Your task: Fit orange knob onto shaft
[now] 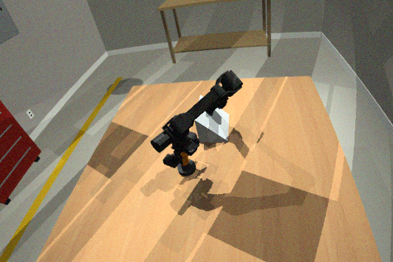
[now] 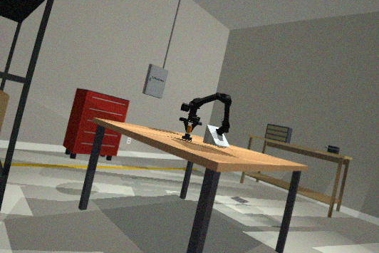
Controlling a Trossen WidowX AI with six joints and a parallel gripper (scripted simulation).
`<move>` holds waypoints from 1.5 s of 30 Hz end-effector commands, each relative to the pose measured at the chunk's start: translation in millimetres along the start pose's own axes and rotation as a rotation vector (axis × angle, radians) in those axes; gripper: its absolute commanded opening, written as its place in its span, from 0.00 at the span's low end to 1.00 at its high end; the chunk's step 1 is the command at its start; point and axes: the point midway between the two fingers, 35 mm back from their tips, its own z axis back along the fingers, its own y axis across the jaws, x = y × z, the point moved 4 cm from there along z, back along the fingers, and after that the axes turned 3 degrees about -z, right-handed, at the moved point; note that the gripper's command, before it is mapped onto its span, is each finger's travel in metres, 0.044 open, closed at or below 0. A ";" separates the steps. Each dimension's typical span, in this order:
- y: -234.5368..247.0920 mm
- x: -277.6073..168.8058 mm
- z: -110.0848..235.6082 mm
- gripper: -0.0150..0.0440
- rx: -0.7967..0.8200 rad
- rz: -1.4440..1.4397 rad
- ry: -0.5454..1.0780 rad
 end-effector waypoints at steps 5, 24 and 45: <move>1.0 -1.6 -6.1 0.25 0.006 0.034 0.002; -0.1 -0.3 -7.7 0.43 0.001 0.011 -0.001; -0.5 -0.4 -5.3 1.00 0.001 0.011 -0.001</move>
